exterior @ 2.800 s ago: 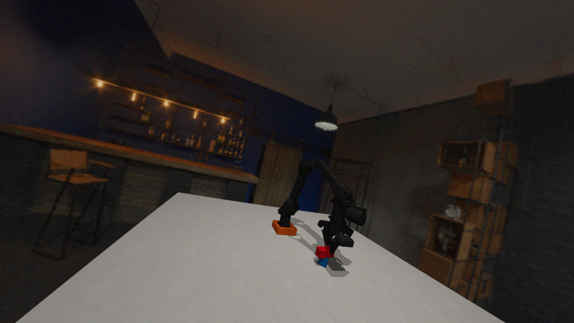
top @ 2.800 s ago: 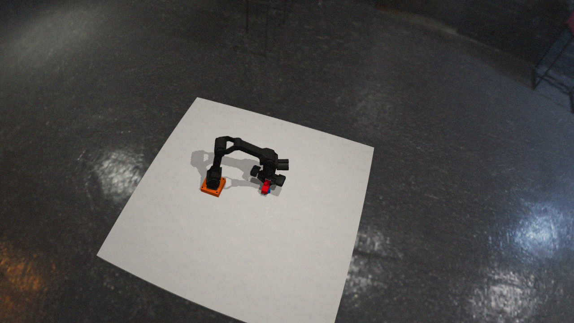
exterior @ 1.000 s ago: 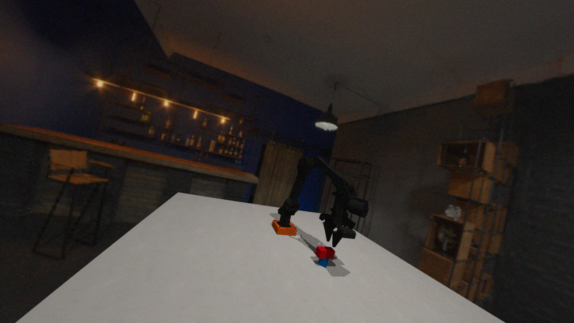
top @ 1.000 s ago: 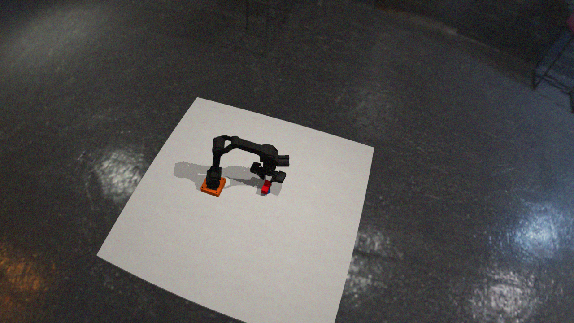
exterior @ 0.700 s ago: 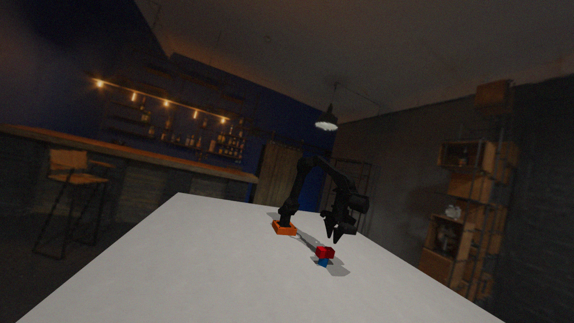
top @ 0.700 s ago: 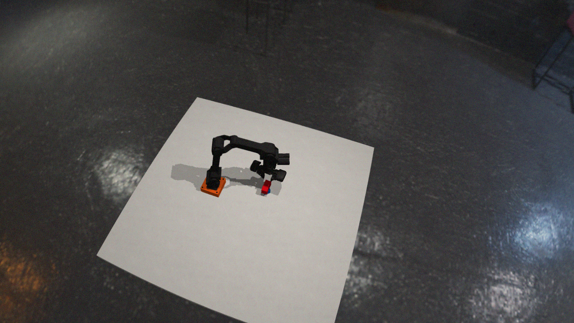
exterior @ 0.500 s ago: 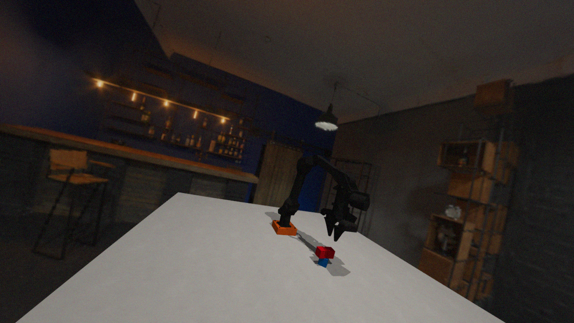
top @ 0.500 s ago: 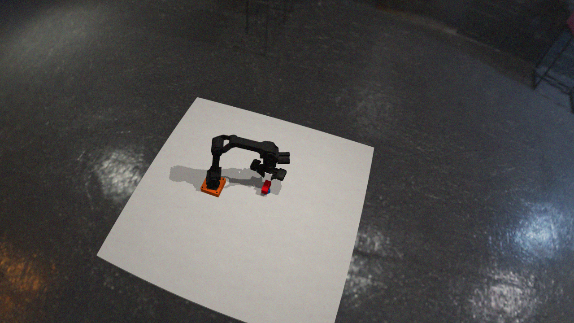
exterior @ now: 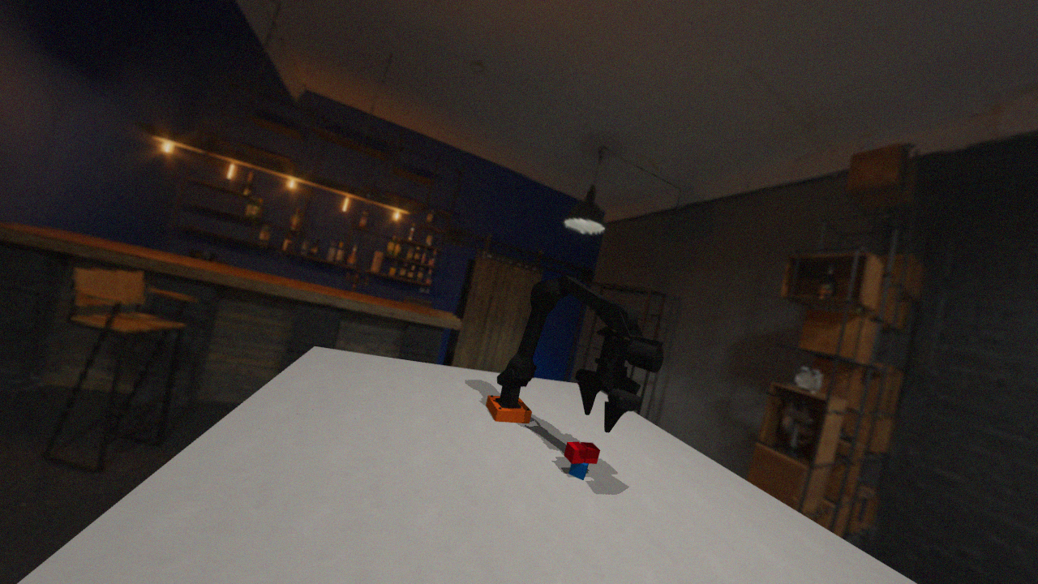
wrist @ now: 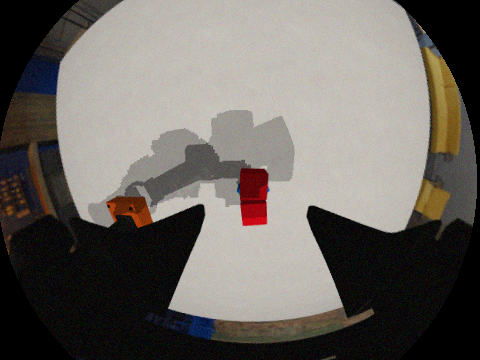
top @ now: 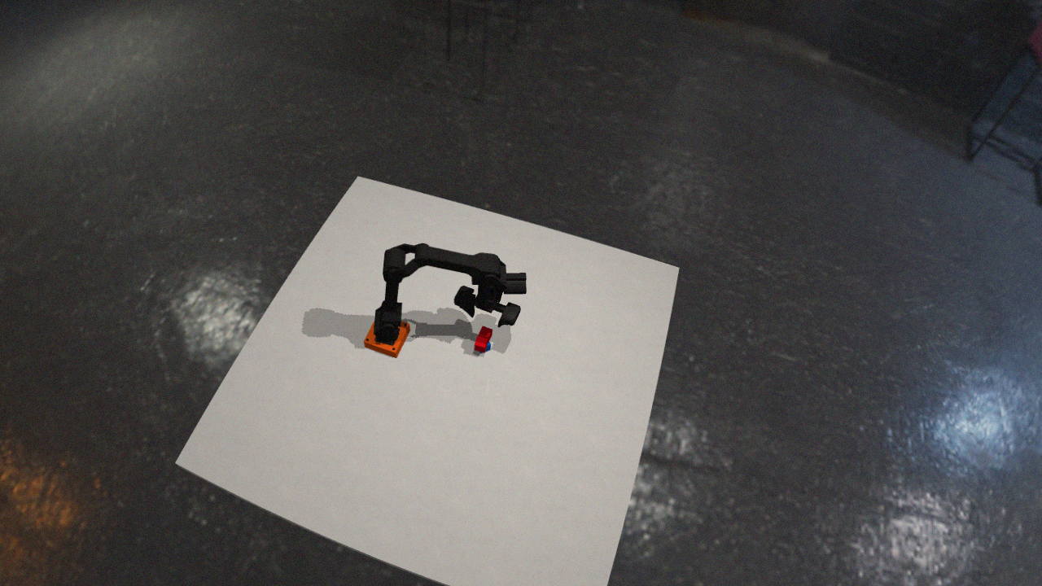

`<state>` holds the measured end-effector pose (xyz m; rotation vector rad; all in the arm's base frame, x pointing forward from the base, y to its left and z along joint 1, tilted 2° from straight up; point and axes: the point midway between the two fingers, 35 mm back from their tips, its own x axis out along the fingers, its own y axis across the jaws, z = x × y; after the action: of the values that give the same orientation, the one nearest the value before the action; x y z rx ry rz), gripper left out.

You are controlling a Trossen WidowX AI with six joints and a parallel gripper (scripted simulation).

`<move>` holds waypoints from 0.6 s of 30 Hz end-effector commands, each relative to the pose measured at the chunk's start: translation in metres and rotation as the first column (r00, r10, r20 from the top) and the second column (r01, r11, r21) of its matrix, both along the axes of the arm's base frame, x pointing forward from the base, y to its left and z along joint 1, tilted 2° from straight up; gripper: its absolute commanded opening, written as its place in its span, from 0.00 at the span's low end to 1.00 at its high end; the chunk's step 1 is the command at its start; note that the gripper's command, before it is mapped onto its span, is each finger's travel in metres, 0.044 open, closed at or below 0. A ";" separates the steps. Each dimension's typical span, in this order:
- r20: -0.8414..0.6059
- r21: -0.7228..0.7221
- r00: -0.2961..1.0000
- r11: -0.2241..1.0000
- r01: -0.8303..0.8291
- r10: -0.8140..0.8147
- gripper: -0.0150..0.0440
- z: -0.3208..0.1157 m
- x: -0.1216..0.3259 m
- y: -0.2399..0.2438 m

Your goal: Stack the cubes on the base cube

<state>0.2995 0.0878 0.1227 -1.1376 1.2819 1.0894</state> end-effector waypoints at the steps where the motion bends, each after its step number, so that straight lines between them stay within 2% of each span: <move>1: -0.001 0.002 1.000 1.000 -0.003 0.003 0.93 0.000 -0.006 0.021; 7: -0.005 0.008 1.000 1.000 -0.003 0.003 0.93 0.000 -0.041 0.098; 18: -0.005 0.008 1.000 1.000 -0.003 0.003 0.93 0.000 -0.043 0.100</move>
<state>0.2579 0.1871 0.1220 -1.1340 1.2762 1.1003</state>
